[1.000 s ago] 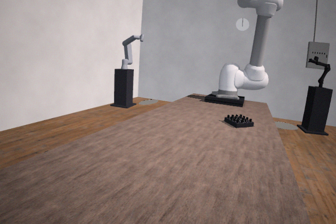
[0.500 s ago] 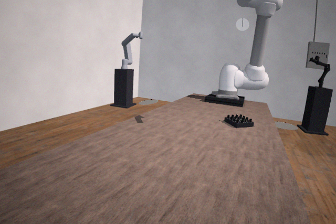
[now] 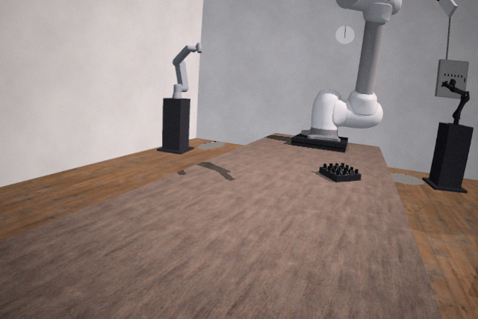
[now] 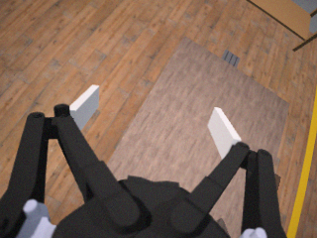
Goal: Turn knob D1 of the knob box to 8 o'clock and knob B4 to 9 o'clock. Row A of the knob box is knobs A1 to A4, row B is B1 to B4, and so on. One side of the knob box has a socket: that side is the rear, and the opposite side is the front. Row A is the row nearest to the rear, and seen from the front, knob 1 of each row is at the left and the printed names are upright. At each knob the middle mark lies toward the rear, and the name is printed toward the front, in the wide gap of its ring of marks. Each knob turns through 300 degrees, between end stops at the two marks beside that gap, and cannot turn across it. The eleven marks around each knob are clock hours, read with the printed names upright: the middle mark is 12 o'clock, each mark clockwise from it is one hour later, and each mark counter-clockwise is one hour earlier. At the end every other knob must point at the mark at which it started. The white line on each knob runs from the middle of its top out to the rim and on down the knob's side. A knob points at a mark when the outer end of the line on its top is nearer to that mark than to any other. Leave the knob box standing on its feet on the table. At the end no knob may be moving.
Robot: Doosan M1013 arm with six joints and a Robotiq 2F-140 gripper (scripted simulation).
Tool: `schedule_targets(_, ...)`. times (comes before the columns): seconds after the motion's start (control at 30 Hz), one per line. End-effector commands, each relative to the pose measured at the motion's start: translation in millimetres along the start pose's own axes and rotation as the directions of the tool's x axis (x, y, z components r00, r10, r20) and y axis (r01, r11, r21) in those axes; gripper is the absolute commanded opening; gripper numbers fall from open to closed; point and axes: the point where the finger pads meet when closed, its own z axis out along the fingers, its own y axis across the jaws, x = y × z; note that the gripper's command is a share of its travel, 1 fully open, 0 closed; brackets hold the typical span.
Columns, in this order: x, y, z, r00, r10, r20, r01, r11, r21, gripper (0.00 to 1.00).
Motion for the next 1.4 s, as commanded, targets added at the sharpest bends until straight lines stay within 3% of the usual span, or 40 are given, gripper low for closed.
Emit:
schedule_targets(0.0,-39.7,2.8,14.3,0.998,-0.013,0.058,0.013,1.0,0.003,1.0)
schedule_targets(0.43,-156.2,8.2,44.0,0.973,-0.05,0.223,0.046,0.999,0.023,1.0)
schedule_targets(0.5,-156.2,8.2,44.0,0.973,-0.05,0.223,0.046,0.999,0.023,1.0)
schedule_targets(0.53,-182.6,8.9,48.3,0.964,-0.058,0.259,0.052,0.998,0.029,1.0)
schedule_targets(0.7,-224.2,9.7,53.2,0.946,-0.07,0.315,0.06,0.997,0.041,1.0)
schedule_targets(1.0,-307.8,9.8,56.7,0.902,-0.096,0.422,0.073,0.995,0.071,1.0)
schedule_targets(1.07,-307.8,9.8,56.7,0.902,-0.096,0.422,0.073,0.995,0.071,1.0)
schedule_targets(1.1,-334.5,9.4,56.0,0.885,-0.105,0.454,0.076,0.994,0.082,1.0)
schedule_targets(1.37,-403.9,7.3,50.2,0.835,-0.127,0.535,0.079,0.99,0.113,1.0)
